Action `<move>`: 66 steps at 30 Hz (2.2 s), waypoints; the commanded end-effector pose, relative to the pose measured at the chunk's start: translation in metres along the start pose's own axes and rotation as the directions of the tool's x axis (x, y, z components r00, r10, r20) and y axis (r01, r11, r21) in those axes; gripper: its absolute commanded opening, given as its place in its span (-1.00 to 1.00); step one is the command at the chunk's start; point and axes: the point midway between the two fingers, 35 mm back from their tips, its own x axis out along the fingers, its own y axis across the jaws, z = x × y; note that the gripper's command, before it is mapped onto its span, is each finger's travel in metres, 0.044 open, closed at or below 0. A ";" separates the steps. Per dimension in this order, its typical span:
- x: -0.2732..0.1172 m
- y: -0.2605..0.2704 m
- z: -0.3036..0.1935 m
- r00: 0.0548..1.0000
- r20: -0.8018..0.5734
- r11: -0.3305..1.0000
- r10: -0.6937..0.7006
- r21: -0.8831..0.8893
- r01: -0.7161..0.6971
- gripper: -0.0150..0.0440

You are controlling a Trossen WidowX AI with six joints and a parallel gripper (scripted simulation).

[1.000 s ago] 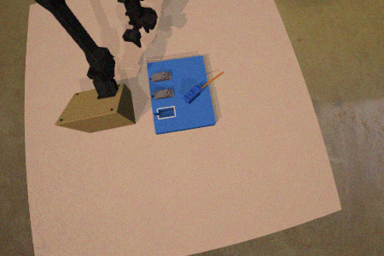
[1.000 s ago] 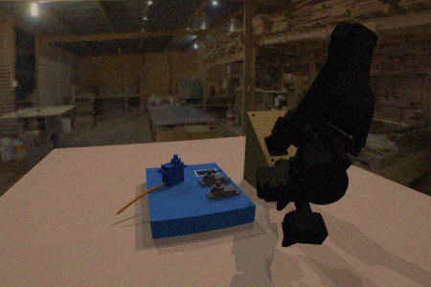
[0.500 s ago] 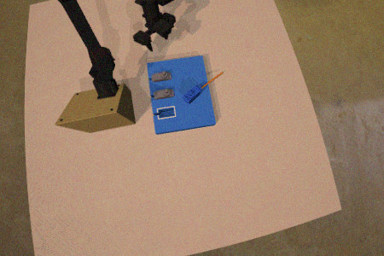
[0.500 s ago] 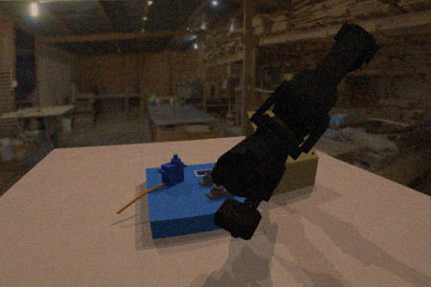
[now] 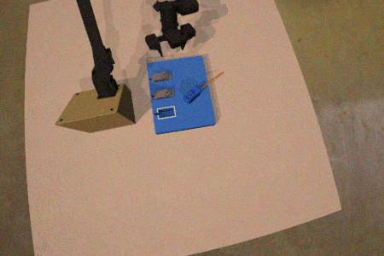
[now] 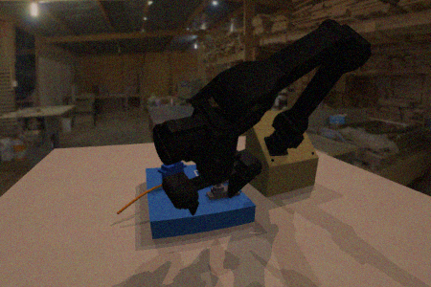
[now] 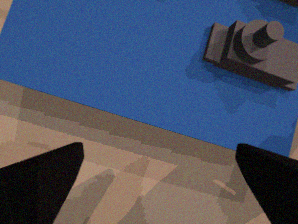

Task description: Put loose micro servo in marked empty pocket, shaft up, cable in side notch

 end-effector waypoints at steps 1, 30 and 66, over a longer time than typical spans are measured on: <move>-0.001 0.008 0.018 1.000 -0.011 0.995 0.003 0.097 -0.002 1.00; 0.000 0.014 0.159 0.980 -0.196 0.601 0.030 0.787 0.139 1.00; 0.039 0.003 0.204 0.949 -0.293 0.292 0.120 0.924 0.248 1.00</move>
